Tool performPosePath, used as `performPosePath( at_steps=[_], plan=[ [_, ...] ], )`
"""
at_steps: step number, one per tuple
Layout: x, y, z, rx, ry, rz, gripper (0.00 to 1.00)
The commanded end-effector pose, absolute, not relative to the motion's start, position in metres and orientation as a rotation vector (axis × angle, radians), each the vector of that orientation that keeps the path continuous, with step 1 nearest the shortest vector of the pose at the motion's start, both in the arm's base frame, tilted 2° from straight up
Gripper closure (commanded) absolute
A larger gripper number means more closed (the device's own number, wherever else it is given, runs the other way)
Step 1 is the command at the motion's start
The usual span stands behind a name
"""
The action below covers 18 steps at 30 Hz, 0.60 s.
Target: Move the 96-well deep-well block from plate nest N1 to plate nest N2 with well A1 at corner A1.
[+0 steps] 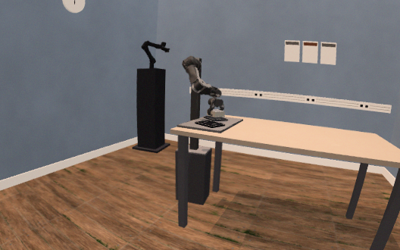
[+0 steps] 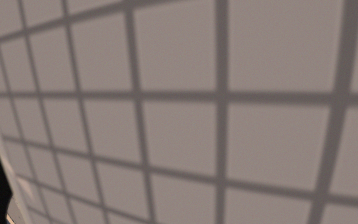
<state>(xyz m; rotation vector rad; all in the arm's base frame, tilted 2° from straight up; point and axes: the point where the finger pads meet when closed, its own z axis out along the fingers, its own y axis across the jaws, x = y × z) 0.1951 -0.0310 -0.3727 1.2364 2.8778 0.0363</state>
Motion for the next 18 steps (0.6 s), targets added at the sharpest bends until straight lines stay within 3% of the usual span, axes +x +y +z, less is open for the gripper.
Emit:
performPosePath(
  at_steps=[1, 18],
  plan=[
    [0.1946, -0.0302, -0.3717, 1.236, 2.878, 0.041, 1.00],
    [0.1947, -0.0300, -0.3764, 1.228, 2.880, 0.044, 1.00]
  ],
)
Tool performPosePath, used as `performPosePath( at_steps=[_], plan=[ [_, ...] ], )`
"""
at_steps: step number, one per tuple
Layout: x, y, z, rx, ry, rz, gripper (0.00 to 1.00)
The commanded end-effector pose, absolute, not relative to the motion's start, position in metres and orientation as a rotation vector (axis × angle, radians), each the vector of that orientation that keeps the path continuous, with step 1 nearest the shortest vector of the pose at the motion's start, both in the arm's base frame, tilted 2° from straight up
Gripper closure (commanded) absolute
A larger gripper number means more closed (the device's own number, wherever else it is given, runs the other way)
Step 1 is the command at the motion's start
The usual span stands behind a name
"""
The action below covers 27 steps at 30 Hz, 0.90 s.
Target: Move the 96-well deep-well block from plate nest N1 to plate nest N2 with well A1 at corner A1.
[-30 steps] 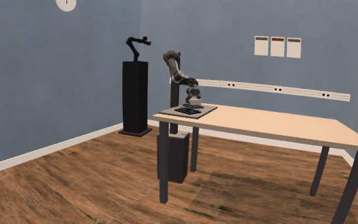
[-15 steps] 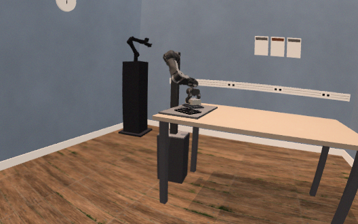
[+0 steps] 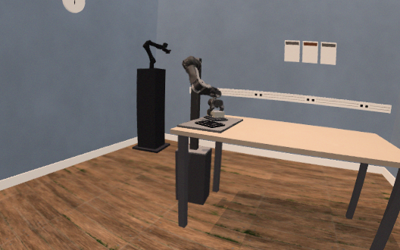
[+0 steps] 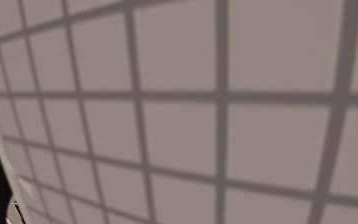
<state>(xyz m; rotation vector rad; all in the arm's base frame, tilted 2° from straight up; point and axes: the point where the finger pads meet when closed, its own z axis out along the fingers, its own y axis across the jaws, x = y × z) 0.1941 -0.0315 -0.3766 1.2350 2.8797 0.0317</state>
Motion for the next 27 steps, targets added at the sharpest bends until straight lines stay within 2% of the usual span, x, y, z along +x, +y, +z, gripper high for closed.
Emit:
performPosePath(
  at_steps=[1, 27],
  plan=[
    [0.1947, -0.0300, -0.3764, 1.228, 2.880, 0.044, 1.00],
    [0.1975, -0.0294, -0.3800, 1.231, 2.875, 0.050, 1.00]
  ],
)
